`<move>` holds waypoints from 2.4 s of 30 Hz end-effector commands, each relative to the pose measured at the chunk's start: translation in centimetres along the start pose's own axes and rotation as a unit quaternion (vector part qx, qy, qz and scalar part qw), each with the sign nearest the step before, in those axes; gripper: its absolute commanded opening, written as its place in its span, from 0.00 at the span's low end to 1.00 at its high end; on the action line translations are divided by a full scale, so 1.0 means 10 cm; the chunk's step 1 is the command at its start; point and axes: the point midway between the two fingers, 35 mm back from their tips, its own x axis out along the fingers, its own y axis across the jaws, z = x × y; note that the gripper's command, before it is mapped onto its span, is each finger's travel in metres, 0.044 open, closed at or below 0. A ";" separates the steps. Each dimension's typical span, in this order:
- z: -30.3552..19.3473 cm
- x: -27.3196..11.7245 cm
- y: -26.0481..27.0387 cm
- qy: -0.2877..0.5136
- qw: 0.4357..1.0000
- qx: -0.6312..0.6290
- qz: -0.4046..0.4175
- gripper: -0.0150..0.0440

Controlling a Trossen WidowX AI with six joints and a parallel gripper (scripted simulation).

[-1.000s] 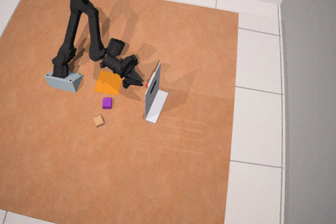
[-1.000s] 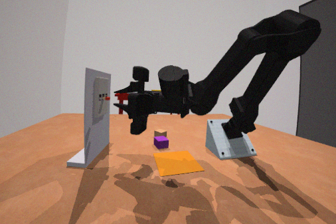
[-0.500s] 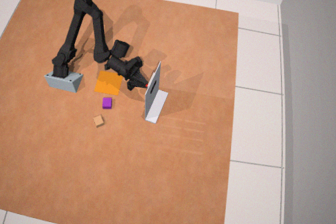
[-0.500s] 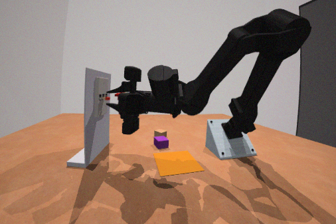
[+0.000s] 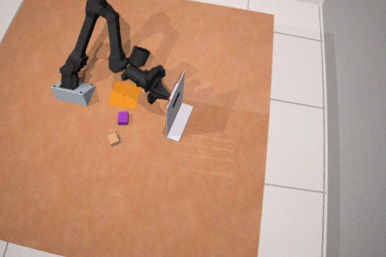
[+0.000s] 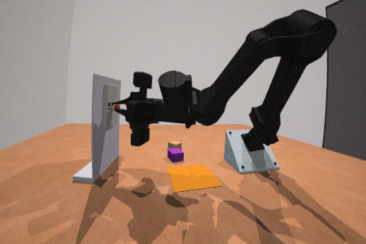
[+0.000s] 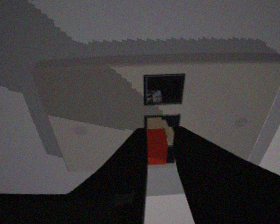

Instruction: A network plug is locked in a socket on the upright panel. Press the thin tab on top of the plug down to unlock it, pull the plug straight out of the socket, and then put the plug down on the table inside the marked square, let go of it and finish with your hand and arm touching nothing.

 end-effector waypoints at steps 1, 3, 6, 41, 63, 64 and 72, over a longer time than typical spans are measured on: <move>0.01 0.00 0.00 -0.001 1.000 -0.003 0.001 0.33; 0.01 0.00 0.00 -0.001 1.000 -0.003 0.001 0.30; 0.01 0.00 0.00 -0.001 1.000 -0.003 0.001 0.27; -0.04 -0.17 0.01 -0.001 1.000 -0.003 0.002 0.25; -0.08 -0.30 0.01 -0.001 1.000 -0.004 0.002 0.25; -0.08 -0.30 0.01 -0.001 1.000 -0.004 0.002 0.25; -0.10 -0.35 0.01 0.000 1.000 -0.004 0.002 0.25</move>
